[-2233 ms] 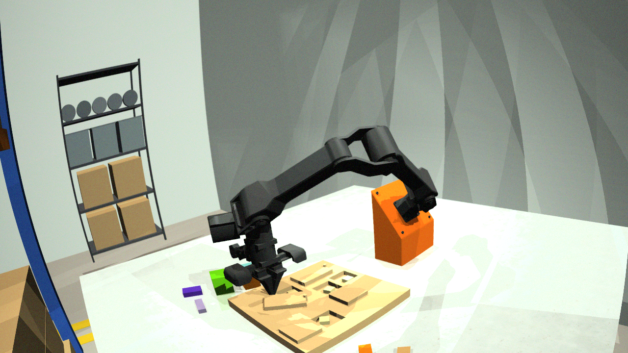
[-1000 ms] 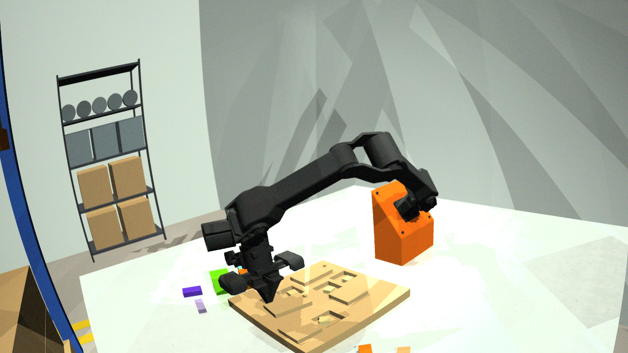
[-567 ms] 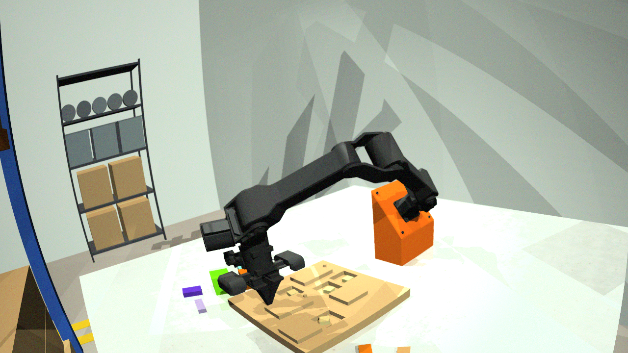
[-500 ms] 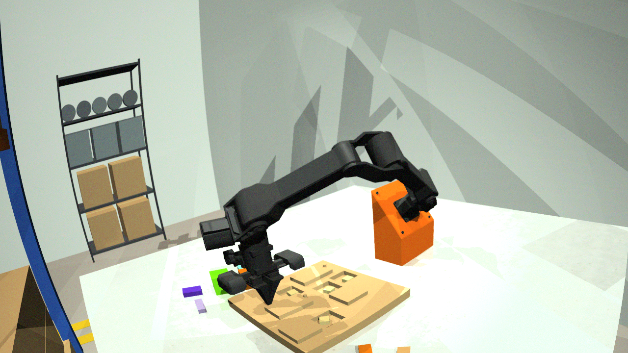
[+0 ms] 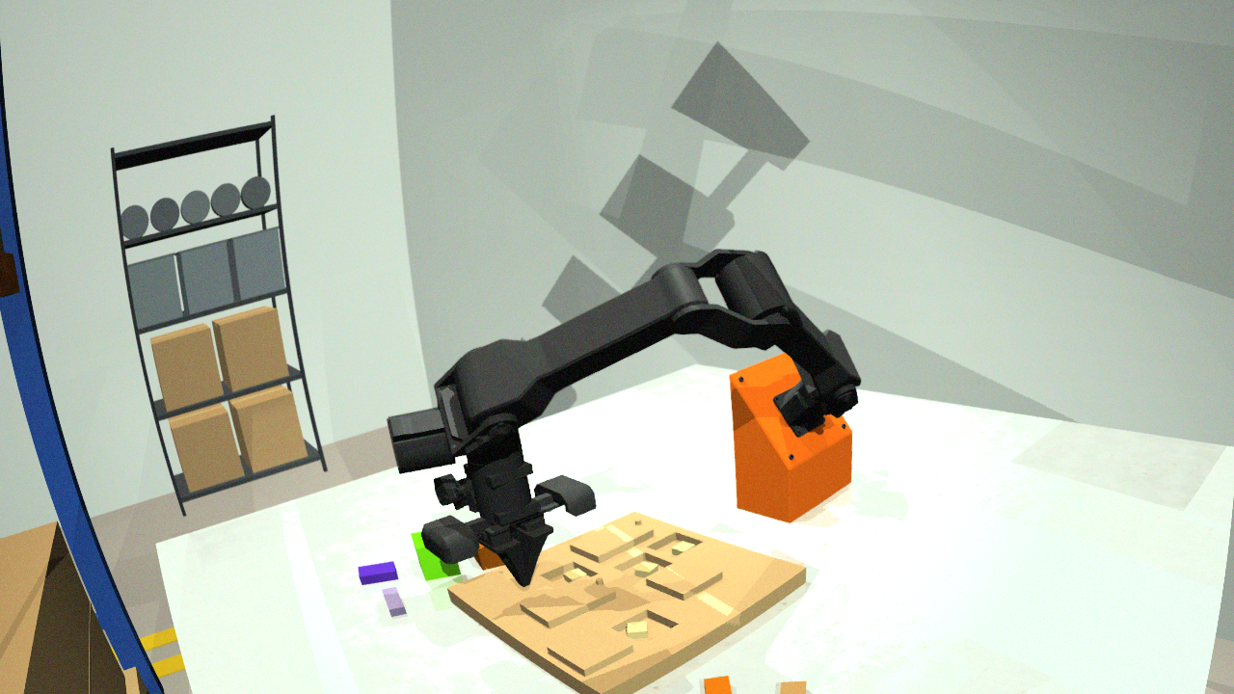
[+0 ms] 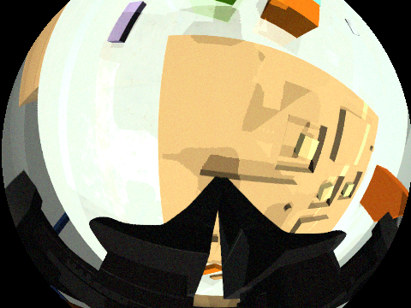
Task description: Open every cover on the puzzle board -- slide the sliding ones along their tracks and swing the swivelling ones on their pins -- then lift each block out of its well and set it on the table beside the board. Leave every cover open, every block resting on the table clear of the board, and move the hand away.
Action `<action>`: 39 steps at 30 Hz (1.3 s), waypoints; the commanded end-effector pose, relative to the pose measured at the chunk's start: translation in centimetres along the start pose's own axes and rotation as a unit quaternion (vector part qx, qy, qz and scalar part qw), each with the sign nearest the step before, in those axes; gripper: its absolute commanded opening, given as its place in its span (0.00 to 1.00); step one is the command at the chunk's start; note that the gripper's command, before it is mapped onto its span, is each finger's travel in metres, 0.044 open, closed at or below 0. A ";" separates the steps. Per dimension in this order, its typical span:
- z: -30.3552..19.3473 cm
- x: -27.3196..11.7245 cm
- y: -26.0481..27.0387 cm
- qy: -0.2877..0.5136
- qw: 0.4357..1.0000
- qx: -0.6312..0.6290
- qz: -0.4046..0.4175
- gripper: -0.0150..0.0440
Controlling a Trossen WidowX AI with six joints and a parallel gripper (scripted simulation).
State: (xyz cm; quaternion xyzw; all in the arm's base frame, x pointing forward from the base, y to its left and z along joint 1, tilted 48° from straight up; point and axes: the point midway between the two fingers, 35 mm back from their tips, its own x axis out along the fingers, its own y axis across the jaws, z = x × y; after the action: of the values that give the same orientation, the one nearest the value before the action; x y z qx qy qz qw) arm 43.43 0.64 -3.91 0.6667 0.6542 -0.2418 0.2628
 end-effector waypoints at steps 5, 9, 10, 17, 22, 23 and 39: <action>0.1 -1.2 0.1 -0.003 1.000 -0.002 0.001 0.25; 0.1 -1.7 0.1 -0.003 1.000 -0.002 0.001 0.25; 0.1 -1.8 0.1 -0.003 1.000 -0.002 0.001 0.25; 0.0 -2.1 -0.6 -0.001 1.000 -0.028 0.000 0.25; 0.0 -2.8 -2.7 -0.002 0.993 -0.122 0.000 0.25; 0.0 -2.9 -3.2 -0.003 0.990 -0.141 0.000 0.25; -0.1 -3.9 -11.1 -0.004 0.897 -0.441 -0.003 0.25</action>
State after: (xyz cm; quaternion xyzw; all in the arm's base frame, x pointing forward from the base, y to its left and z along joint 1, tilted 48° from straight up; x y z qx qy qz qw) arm 33.63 -2.07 -1.68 0.5082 0.6977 0.0324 0.5039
